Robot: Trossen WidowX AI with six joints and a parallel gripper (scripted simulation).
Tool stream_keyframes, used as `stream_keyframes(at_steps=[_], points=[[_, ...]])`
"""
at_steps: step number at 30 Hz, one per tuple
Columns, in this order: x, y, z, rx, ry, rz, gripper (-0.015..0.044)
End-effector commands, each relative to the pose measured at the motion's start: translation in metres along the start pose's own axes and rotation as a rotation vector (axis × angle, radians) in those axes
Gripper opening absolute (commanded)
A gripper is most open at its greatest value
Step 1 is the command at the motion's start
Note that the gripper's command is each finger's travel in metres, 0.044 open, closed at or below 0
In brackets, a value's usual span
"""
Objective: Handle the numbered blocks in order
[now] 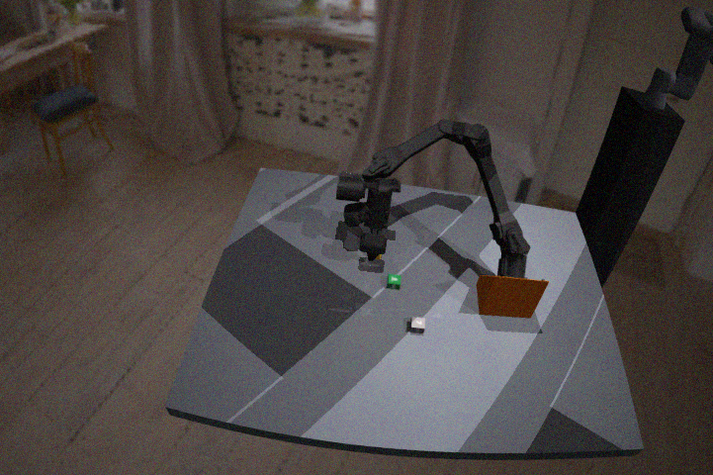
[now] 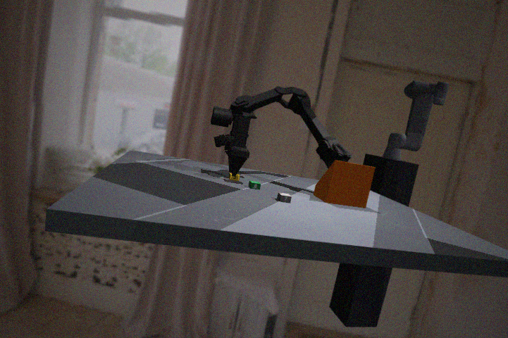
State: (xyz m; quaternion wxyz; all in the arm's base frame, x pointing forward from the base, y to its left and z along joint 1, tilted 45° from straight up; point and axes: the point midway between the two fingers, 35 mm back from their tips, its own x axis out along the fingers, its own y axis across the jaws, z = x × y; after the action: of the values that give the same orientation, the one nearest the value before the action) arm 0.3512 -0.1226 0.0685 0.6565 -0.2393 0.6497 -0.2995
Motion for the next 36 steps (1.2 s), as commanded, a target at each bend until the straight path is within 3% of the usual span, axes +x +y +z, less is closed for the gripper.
stream_keyframes(at_steps=[1,4,15,36], points=[[0.0078,-0.0003,-0.0010,-0.006,0.003,-0.006,0.0400],[0.0103,-0.0004,-0.0011,-0.006,0.003,-0.006,0.0400],[0.0103,-0.0004,-0.0011,-0.006,0.003,-0.006,0.0120],[0.0097,-0.0013,-0.0040,0.015,0.012,-0.011,0.0120]])
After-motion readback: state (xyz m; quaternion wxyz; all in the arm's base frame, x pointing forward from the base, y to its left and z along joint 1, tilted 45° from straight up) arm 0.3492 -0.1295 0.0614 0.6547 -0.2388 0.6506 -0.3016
